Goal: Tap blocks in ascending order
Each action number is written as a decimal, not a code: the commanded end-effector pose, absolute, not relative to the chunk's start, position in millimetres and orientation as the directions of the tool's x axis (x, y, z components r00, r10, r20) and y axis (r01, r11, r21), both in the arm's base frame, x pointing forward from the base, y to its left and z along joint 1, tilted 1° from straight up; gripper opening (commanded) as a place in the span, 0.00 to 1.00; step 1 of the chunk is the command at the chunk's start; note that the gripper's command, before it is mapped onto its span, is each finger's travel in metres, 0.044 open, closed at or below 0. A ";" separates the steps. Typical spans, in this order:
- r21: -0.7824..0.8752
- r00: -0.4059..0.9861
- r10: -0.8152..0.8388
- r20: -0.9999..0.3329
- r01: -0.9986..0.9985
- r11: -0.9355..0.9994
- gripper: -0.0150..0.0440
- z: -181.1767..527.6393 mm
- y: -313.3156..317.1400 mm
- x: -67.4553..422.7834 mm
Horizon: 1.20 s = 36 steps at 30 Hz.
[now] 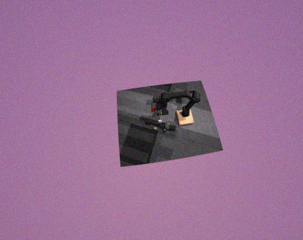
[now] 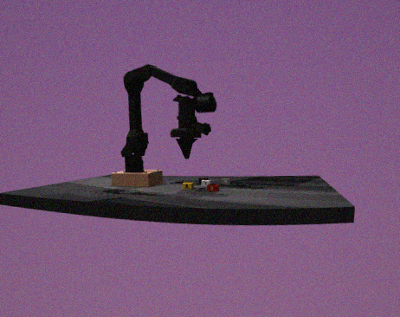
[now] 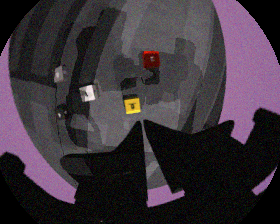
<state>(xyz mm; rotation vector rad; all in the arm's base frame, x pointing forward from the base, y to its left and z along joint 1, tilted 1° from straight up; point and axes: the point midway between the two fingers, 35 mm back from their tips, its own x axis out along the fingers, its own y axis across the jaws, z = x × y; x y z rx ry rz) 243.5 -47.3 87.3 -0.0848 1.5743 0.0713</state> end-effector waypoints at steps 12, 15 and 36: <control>-0.008 0.015 -0.006 -1.000 -0.089 0.996 0.29 116.3 29.5 300.6; -0.003 0.019 -0.001 -1.000 -0.086 0.996 0.29 115.2 78.2 319.6; 0.001 0.008 0.001 -1.000 -0.098 0.995 0.29 30.4 132.4 329.0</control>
